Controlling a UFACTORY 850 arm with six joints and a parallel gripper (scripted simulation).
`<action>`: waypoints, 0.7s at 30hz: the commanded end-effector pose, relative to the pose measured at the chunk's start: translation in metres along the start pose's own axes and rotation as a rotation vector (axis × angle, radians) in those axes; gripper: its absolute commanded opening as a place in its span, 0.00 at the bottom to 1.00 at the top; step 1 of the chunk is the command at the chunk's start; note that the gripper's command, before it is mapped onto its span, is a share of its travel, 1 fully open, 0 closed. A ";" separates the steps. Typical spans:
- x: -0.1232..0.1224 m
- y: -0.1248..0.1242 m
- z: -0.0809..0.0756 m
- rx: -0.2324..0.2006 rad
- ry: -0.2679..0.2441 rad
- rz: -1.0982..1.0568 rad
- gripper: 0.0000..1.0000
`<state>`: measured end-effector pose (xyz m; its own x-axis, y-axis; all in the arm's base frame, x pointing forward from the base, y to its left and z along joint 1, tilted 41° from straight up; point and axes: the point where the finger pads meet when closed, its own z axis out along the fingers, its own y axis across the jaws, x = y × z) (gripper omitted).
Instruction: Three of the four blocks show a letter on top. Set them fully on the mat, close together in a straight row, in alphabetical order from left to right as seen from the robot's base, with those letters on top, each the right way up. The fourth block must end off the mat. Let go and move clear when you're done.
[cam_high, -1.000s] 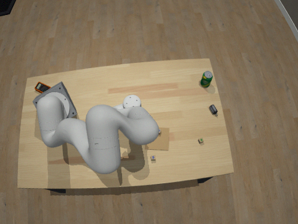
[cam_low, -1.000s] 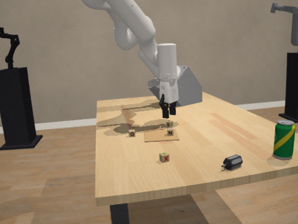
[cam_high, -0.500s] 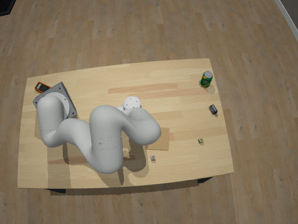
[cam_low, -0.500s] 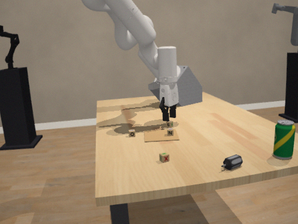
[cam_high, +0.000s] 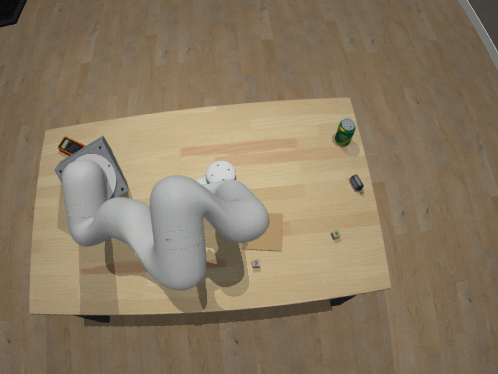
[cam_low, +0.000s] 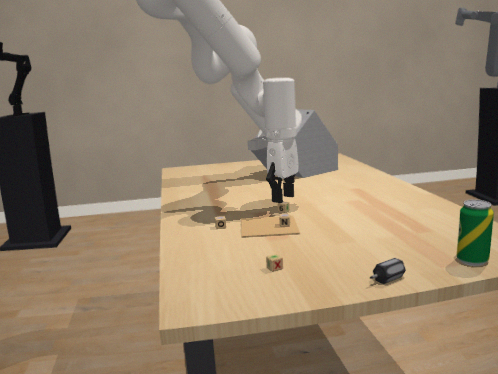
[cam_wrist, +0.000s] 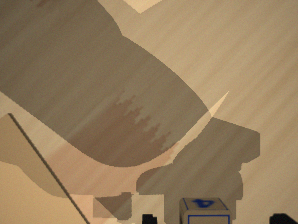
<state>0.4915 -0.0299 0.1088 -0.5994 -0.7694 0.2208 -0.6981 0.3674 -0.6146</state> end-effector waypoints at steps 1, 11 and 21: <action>0.000 0.000 0.000 0.001 -0.001 0.000 0.64; 0.000 0.000 0.006 0.001 -0.001 0.000 0.64; 0.000 0.000 0.020 0.001 -0.001 0.000 0.64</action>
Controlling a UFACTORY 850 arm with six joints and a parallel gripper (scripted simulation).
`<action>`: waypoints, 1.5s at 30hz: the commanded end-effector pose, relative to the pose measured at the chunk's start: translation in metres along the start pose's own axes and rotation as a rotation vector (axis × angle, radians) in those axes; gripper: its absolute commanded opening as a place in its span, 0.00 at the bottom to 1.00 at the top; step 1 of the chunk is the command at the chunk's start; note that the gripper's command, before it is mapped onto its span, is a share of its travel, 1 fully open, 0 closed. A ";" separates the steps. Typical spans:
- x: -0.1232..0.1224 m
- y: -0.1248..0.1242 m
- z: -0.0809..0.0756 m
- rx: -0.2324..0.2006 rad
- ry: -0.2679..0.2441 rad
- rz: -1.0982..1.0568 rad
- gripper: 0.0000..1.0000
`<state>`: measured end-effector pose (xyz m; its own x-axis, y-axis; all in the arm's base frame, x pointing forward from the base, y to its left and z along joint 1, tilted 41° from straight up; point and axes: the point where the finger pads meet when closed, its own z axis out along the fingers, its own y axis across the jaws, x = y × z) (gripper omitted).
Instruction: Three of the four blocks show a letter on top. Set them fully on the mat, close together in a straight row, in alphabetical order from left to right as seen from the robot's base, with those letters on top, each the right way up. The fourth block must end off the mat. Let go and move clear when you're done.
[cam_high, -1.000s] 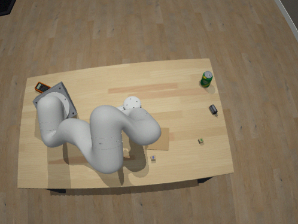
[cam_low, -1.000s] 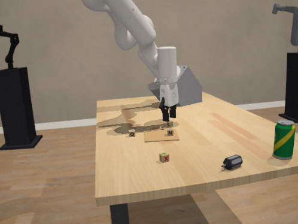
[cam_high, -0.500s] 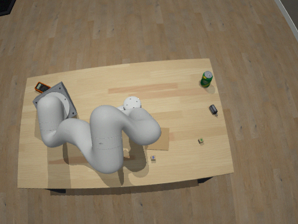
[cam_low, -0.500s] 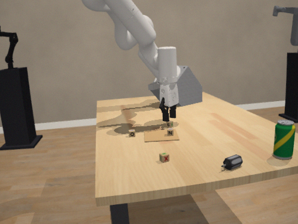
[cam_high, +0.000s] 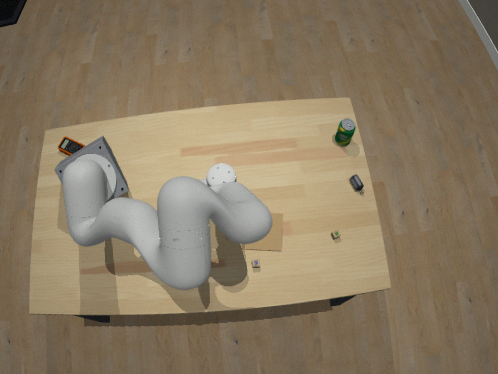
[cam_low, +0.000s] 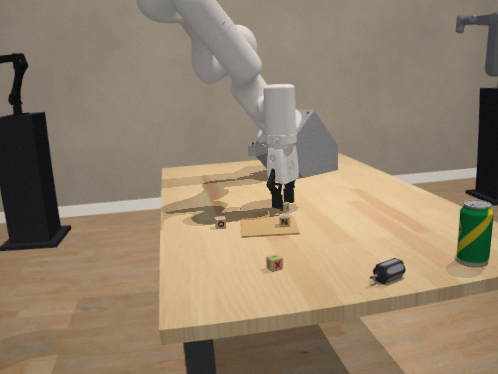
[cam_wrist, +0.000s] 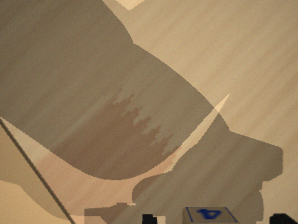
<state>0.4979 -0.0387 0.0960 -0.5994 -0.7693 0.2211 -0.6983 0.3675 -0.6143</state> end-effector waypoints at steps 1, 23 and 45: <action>0.000 0.000 0.005 0.001 -0.001 0.000 0.64; 0.000 0.000 0.014 0.001 -0.001 0.000 0.64; 0.000 0.000 0.014 0.001 -0.001 0.000 0.64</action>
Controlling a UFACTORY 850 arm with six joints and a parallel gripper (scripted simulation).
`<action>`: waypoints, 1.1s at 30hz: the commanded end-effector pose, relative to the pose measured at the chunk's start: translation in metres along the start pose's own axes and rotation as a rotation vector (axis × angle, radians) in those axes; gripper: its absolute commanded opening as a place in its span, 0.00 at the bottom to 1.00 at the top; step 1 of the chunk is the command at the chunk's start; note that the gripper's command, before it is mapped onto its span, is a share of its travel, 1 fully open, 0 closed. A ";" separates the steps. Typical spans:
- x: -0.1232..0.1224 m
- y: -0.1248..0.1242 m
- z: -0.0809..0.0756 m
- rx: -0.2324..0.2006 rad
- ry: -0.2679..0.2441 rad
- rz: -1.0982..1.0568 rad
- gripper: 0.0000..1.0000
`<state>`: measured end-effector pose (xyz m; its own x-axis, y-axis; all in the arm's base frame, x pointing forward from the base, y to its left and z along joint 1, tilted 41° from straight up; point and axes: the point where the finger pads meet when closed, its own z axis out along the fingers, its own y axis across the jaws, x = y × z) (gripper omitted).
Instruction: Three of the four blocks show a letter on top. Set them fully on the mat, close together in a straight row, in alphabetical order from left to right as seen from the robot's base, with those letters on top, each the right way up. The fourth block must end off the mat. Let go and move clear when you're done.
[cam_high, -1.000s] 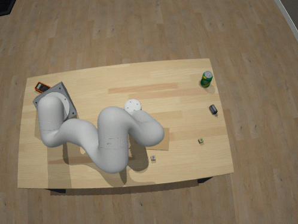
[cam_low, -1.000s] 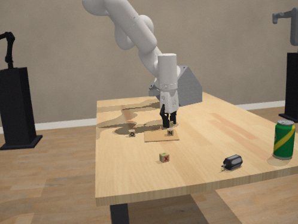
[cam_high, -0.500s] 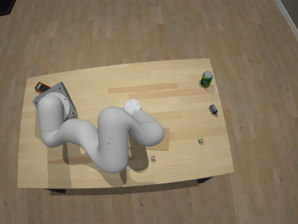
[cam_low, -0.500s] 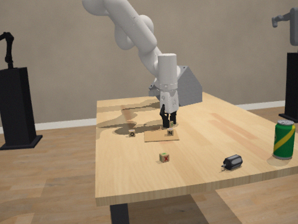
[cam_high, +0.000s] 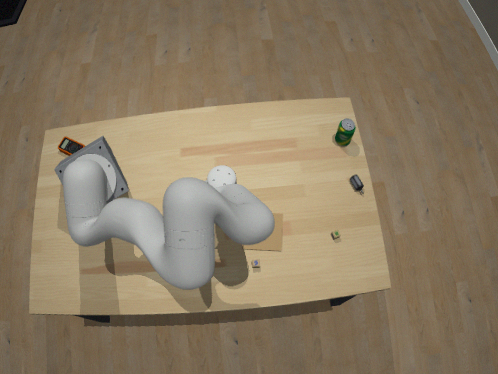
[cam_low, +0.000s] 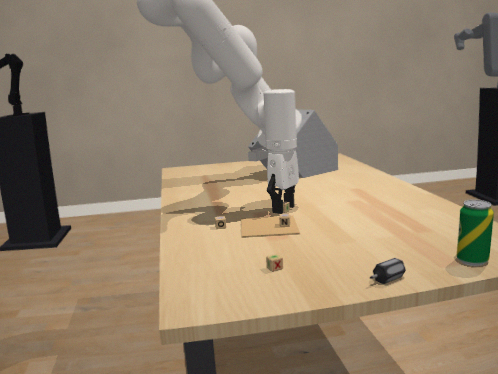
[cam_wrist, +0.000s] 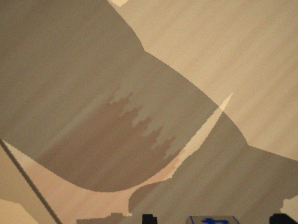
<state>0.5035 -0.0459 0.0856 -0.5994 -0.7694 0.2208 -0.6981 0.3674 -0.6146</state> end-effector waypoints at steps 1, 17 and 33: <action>0.000 0.000 0.000 0.001 -0.001 0.000 0.64; 0.000 0.000 0.000 0.001 -0.001 0.000 0.43; 0.000 0.000 0.000 0.001 -0.001 0.000 0.23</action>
